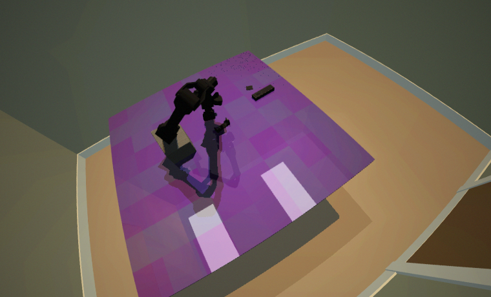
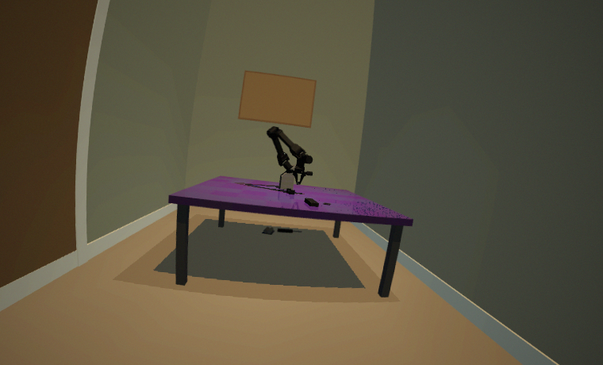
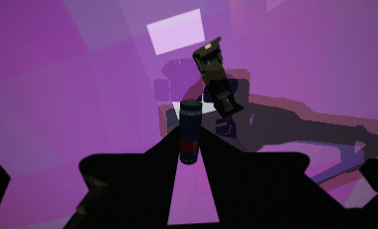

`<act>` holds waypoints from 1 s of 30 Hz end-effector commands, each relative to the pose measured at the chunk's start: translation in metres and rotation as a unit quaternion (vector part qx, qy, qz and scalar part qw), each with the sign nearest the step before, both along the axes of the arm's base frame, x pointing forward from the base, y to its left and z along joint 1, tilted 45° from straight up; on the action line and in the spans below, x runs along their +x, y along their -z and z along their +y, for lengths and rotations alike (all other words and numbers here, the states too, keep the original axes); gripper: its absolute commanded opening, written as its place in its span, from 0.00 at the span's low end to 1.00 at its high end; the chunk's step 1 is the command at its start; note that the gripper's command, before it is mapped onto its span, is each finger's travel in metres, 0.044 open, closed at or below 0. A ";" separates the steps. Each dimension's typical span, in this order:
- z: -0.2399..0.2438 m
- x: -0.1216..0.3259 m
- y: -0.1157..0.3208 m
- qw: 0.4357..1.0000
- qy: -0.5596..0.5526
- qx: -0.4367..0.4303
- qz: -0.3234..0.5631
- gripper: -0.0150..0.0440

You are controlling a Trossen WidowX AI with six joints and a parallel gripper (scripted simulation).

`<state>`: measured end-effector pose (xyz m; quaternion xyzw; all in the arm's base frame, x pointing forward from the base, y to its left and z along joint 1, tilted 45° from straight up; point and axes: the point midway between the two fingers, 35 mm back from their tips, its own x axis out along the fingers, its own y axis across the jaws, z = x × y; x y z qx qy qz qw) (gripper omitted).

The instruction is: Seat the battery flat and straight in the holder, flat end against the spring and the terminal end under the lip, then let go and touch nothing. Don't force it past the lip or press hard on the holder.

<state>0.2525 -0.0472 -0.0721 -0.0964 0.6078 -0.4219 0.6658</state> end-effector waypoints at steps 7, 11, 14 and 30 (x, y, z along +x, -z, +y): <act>-0.025 0.019 -0.032 0.983 -0.134 0.016 0.125 0.36; -0.035 0.024 -0.044 0.968 -0.184 0.023 0.172 0.36; -0.037 0.025 -0.046 0.964 -0.192 0.024 0.180 0.36; -0.049 0.027 -0.027 0.962 -0.232 0.024 0.139 0.36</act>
